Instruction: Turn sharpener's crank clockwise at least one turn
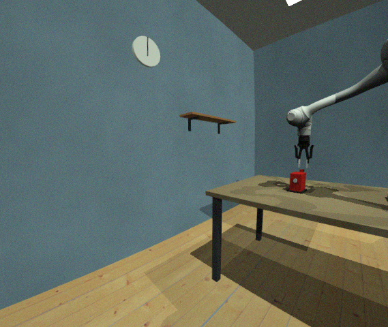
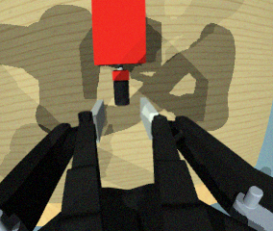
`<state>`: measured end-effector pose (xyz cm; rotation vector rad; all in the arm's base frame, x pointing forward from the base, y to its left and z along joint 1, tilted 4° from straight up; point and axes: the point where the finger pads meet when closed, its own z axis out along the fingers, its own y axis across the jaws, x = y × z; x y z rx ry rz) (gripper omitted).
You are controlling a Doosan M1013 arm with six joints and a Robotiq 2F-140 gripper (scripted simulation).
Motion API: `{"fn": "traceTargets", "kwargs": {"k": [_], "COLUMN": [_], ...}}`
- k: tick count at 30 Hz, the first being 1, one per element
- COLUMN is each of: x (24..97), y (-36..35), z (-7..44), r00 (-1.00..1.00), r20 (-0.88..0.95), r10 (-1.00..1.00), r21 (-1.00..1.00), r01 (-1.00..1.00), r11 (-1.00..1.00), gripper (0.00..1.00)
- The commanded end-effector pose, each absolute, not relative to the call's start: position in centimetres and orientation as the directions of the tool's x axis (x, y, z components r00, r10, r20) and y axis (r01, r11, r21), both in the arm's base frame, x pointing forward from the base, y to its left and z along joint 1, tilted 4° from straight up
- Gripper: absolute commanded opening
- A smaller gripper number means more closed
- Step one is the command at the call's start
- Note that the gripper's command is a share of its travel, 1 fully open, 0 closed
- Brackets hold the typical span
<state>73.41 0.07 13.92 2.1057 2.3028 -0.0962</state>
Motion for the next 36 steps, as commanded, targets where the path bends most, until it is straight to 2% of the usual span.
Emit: {"fn": "traceTargets", "kwargs": {"k": [1,36], "x": [73.4,73.3], "y": [0.1,-0.1], "z": [13.9,11.8], "r00": [-0.09,-0.09], "r20": [-0.056,-0.056], "r10": [0.994,0.994], "r21": [-0.032,-0.032], "r01": [0.996,0.996], "r11": [0.088,0.088], "gripper": [0.32,0.32]}}
